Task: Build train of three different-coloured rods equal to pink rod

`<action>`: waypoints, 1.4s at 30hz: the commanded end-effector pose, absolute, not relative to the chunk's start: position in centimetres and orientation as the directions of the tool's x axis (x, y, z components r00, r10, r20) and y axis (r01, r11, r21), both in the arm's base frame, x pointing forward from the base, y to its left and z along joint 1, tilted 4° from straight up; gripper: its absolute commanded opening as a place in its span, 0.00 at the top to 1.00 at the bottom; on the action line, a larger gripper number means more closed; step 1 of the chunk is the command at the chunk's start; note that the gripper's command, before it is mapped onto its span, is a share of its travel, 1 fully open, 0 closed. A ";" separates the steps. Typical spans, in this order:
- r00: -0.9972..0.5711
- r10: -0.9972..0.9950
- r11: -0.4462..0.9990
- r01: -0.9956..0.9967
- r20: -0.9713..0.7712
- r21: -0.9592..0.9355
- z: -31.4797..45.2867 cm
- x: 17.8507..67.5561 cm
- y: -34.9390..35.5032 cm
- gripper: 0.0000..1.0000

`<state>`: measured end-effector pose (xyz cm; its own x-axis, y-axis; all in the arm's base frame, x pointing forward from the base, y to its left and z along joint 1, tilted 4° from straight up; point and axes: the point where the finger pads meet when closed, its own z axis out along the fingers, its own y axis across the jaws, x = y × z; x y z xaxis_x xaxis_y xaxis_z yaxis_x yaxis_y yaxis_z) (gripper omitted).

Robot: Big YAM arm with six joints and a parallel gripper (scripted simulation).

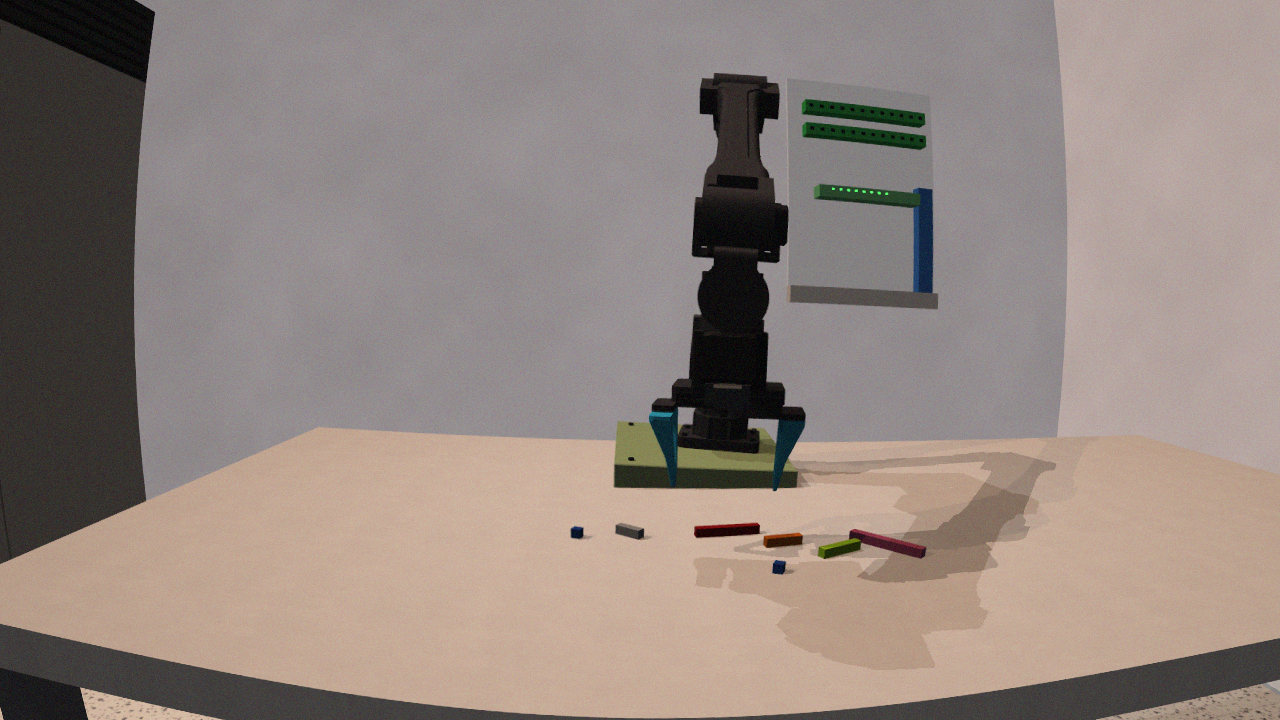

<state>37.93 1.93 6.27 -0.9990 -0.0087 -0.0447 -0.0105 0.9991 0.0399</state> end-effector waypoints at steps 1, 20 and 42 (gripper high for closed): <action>-0.995 0.004 0.999 -0.001 -0.104 0.043 8.1 40.7 2.5 0.00; -0.963 0.255 0.966 0.250 -0.091 0.062 7.9 40.8 -0.6 0.00; -0.931 0.354 0.935 0.349 -0.087 0.072 8.0 40.8 -1.2 0.00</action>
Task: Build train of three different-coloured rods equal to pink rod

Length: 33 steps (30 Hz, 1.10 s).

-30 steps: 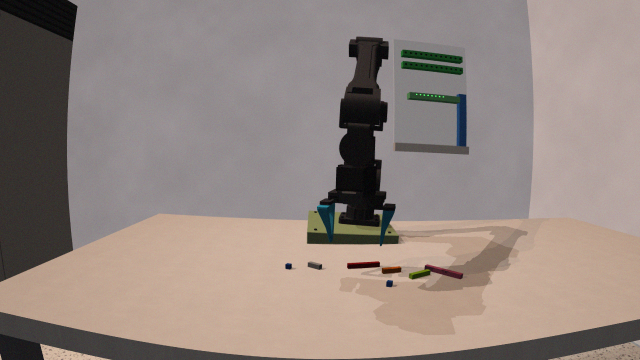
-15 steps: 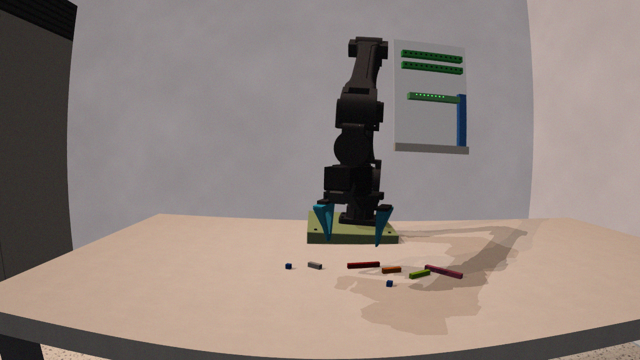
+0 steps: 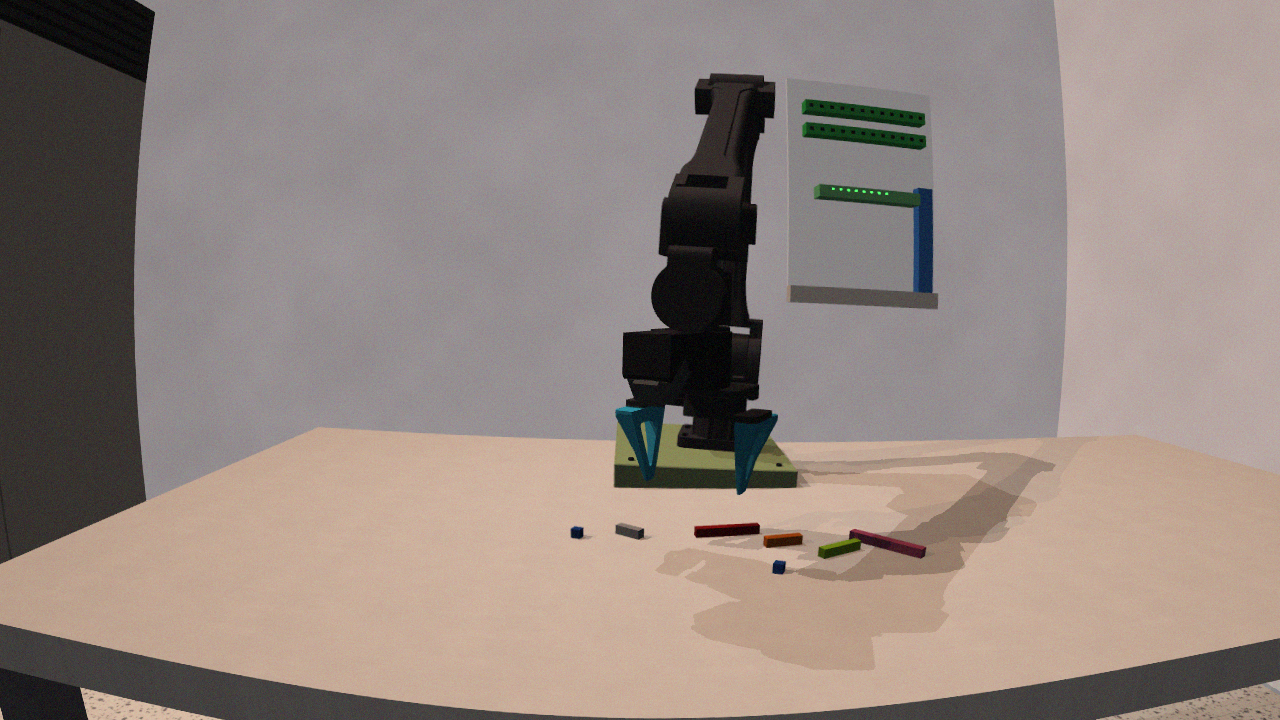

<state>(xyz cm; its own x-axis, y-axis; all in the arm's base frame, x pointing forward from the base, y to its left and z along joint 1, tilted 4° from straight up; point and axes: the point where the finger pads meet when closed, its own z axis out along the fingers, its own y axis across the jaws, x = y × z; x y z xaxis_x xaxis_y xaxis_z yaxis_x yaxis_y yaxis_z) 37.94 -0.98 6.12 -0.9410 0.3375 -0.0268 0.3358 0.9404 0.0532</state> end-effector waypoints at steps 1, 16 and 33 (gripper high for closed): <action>-0.881 0.467 0.884 0.461 -0.077 0.080 7.8 40.8 -2.7 0.00; -0.837 0.542 0.840 0.536 -0.072 0.087 7.9 40.8 -2.8 0.00; -0.770 0.635 0.772 0.629 -0.061 0.093 7.8 40.7 -4.1 0.00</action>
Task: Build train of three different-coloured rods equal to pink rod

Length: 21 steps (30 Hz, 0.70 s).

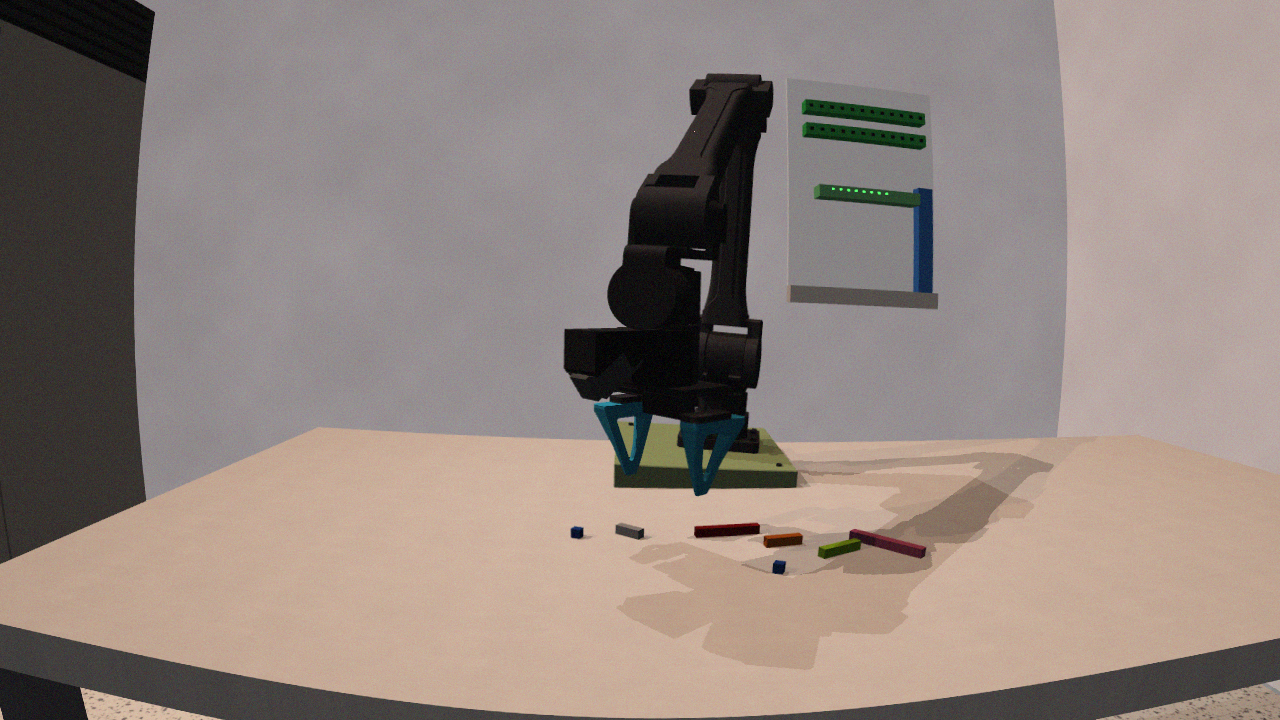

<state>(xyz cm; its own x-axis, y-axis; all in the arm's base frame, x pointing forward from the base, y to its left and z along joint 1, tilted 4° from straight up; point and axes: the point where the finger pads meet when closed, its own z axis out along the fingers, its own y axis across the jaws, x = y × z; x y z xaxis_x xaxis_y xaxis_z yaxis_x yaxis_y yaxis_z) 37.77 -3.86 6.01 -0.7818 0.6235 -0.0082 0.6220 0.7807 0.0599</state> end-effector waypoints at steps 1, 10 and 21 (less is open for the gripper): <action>-0.768 0.638 0.769 0.632 -0.061 0.093 7.8 40.7 -4.3 0.00; -0.705 0.707 0.707 0.701 -0.054 0.099 7.8 40.6 -4.8 0.00; -0.628 0.777 0.629 0.771 -0.047 0.104 7.9 40.4 -5.9 0.00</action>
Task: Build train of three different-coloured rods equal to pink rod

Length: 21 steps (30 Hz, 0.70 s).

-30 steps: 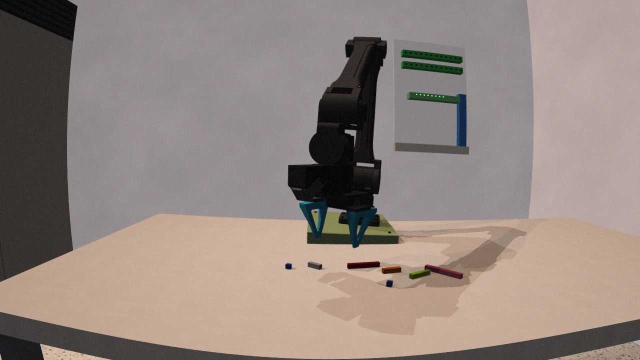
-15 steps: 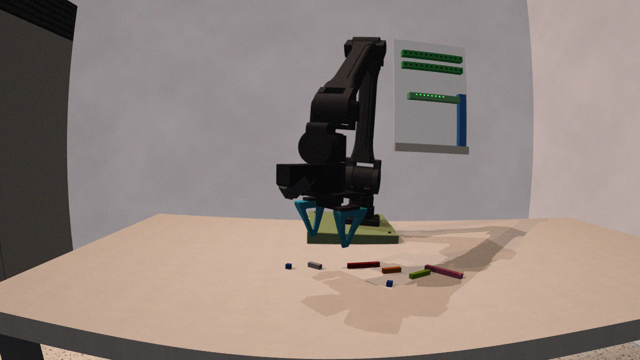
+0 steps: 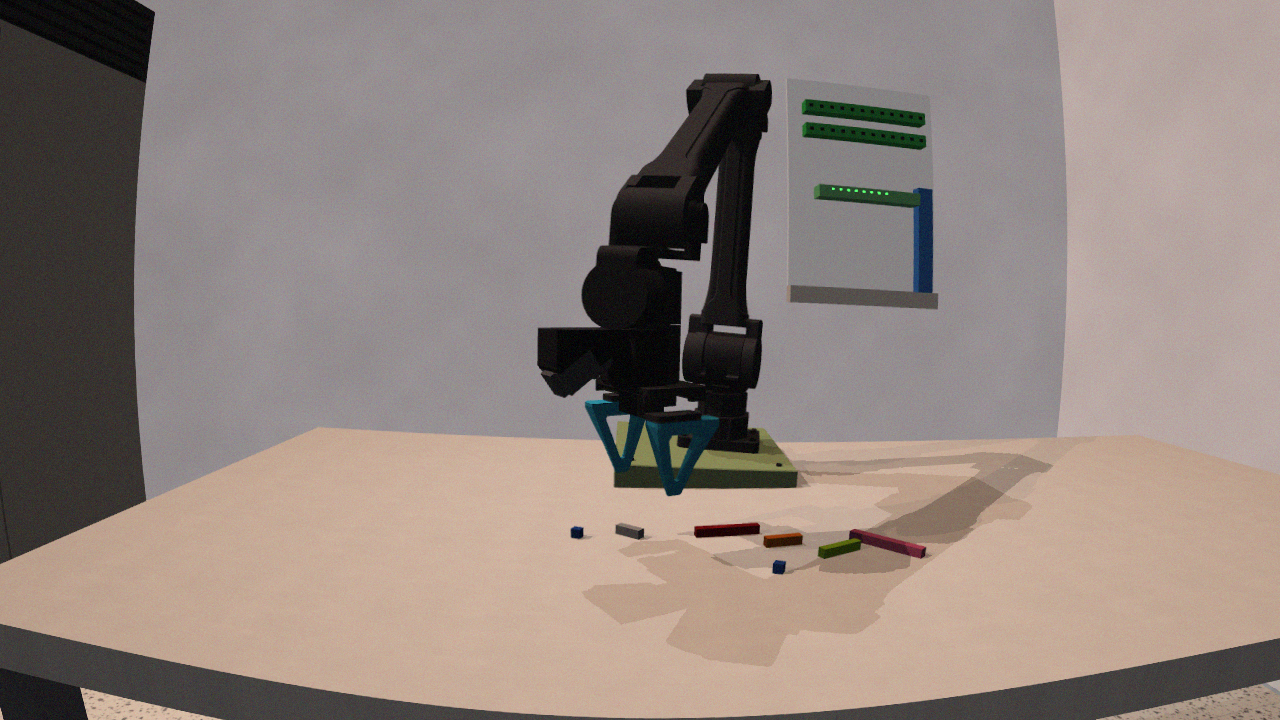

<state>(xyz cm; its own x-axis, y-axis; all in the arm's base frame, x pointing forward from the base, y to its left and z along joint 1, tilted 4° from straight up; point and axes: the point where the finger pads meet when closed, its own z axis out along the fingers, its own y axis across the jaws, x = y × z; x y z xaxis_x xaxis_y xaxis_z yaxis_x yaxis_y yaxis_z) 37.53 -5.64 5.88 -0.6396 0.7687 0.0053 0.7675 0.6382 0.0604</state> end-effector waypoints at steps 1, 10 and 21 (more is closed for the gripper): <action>-0.624 0.780 0.625 0.774 -0.047 0.104 7.9 40.4 -6.1 0.00; -0.535 0.844 0.535 0.838 -0.033 0.104 7.6 40.1 -7.5 0.00; -0.303 0.953 0.302 0.947 -0.008 0.108 7.5 39.7 -9.9 0.00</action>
<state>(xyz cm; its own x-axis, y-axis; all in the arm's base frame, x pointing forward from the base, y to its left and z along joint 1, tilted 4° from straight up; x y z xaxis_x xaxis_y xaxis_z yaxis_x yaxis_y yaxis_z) 36.92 -8.70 5.76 -0.3781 0.9255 0.0231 0.9247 0.3764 0.0571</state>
